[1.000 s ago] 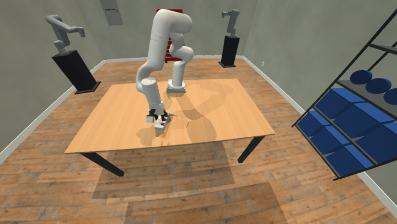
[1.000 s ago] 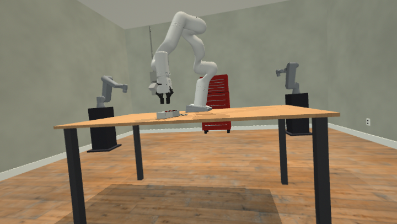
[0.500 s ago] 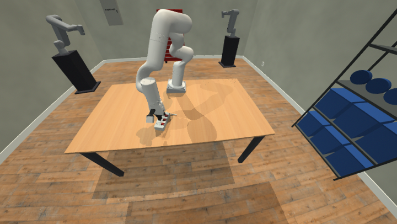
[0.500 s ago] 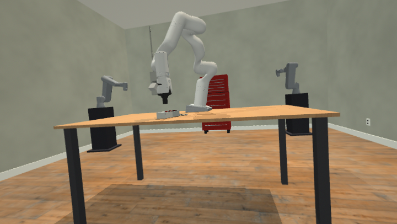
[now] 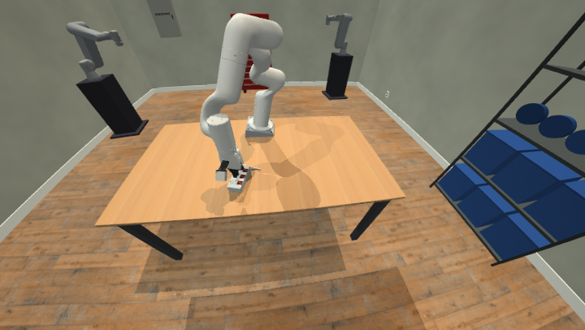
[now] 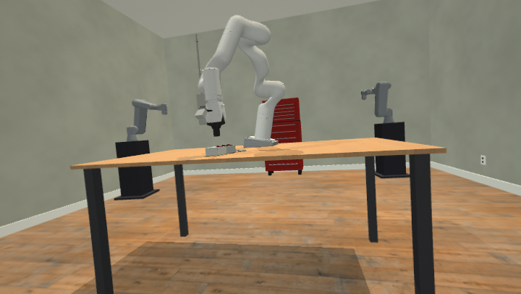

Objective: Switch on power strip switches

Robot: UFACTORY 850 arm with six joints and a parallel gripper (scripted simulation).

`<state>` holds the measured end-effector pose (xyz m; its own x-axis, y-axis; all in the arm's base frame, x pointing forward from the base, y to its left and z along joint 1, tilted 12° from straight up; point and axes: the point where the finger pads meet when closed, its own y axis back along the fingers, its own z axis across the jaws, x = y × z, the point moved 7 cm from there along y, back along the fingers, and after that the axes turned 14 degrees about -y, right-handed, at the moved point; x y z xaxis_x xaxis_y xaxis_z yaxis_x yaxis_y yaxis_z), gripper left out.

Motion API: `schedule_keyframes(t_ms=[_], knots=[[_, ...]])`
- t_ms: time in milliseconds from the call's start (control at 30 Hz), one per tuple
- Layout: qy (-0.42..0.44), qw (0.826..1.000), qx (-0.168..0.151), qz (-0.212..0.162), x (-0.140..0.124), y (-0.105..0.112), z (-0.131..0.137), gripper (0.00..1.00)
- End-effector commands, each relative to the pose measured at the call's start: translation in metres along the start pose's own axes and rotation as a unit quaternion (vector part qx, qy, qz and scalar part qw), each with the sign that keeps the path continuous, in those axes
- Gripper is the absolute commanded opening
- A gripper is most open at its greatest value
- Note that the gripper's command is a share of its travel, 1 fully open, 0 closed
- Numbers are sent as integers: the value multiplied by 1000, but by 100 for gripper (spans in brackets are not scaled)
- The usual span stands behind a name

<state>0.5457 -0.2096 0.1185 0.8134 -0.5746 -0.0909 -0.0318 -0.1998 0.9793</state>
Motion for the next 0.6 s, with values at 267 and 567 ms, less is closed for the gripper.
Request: schedule_keyframes(t_ms=[267, 567], knots=[[0, 1000, 0, 1, 1, -1, 0, 0], [0, 1000, 1, 1, 1, -8, 0, 0]])
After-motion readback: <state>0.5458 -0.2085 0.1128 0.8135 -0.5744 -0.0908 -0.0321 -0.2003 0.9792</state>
